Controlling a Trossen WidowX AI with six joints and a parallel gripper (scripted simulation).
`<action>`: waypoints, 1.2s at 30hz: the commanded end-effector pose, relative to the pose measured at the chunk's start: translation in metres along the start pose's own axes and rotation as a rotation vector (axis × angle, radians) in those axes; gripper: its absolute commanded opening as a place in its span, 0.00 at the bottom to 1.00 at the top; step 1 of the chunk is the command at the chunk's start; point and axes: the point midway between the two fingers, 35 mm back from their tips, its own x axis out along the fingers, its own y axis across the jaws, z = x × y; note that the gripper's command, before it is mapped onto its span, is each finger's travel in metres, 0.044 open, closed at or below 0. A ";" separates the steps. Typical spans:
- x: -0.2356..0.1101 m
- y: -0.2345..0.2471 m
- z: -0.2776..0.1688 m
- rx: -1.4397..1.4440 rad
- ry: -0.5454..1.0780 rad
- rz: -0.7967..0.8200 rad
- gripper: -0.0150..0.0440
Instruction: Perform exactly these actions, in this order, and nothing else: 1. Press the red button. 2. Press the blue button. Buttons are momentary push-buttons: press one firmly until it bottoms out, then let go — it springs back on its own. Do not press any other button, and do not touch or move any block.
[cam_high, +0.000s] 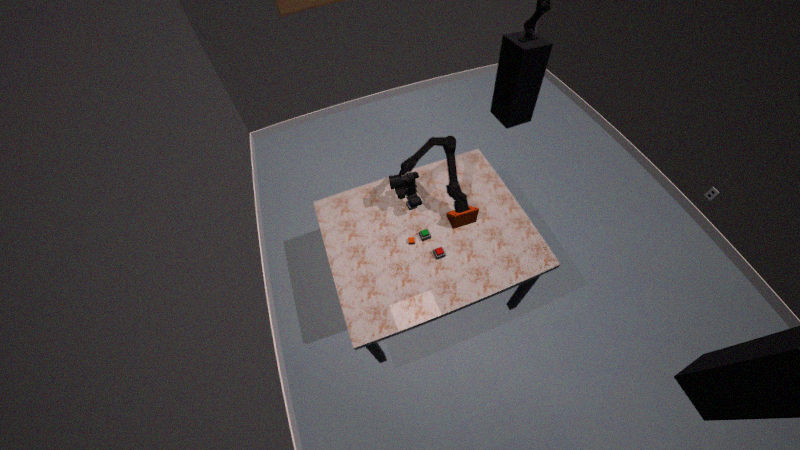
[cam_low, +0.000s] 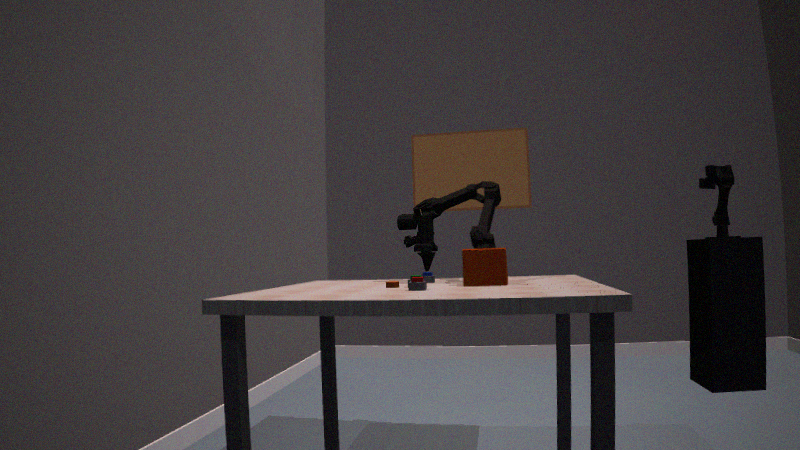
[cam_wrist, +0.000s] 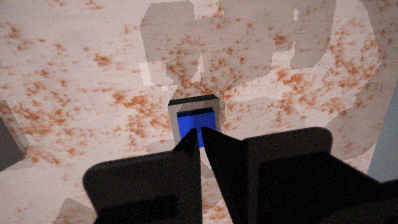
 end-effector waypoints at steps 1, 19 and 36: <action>0.007 0.000 -0.001 -0.007 0.001 -0.002 0.29; 0.012 0.000 -0.001 -0.007 0.001 -0.004 0.29; -0.036 0.042 0.035 -0.020 -0.026 0.042 0.51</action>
